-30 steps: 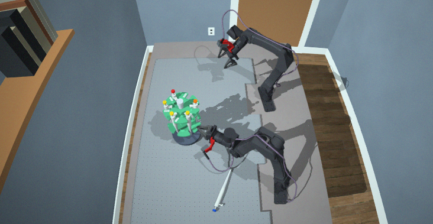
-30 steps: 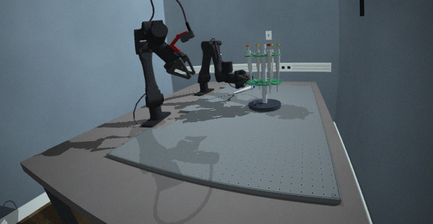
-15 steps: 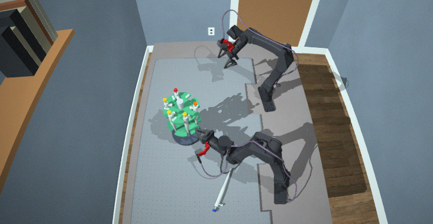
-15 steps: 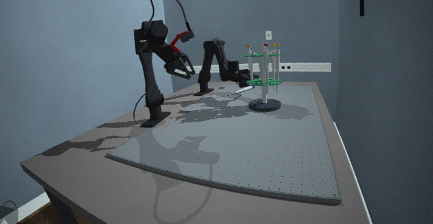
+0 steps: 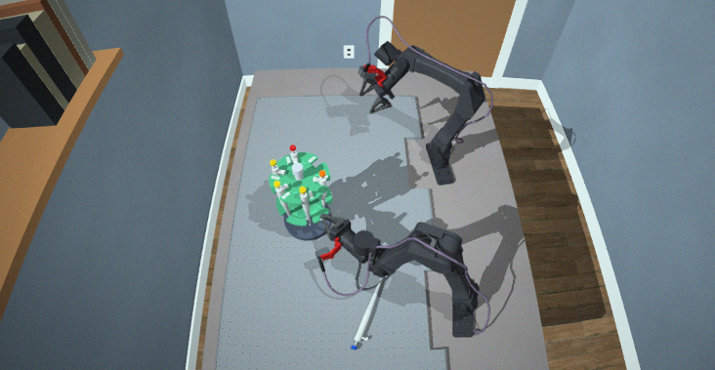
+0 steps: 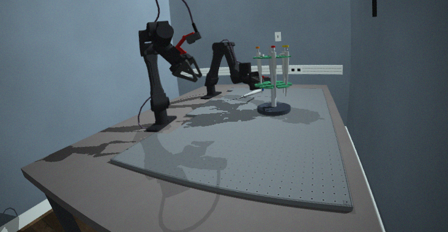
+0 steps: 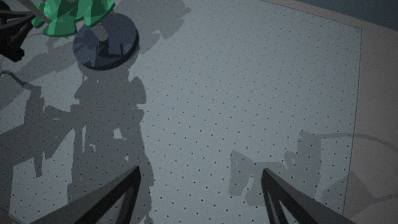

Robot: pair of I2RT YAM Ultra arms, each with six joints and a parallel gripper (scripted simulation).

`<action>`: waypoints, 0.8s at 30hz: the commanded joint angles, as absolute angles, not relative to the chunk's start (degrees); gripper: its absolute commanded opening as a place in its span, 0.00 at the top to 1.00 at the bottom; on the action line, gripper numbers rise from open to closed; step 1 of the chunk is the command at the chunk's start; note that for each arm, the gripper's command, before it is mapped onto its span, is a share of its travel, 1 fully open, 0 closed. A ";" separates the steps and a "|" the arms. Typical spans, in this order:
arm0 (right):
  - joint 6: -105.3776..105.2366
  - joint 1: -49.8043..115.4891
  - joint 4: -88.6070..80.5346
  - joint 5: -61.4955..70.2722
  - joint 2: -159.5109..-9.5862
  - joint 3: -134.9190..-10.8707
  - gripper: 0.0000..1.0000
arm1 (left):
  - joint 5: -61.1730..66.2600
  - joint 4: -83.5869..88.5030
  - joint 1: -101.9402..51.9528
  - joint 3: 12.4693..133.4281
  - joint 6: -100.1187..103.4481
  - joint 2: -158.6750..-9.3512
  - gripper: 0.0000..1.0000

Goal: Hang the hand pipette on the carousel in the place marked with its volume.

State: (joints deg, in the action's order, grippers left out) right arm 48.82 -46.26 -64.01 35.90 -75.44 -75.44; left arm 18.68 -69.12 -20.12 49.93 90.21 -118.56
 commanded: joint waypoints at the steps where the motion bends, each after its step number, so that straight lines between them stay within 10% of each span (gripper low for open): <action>1: 49.10 -46.74 -63.19 37.11 -75.45 -76.83 0.00 | 20.55 -67.86 -18.62 52.00 89.63 -119.48 0.51; 24: 49.10 -46.74 -63.19 37.11 -75.45 -76.83 0.00 | 20.39 -67.75 -19.08 52.10 89.58 -119.51 0.51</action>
State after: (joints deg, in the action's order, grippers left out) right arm 48.82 -46.26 -64.01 35.90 -75.44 -75.44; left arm 20.03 -68.36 -19.22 50.19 90.21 -118.56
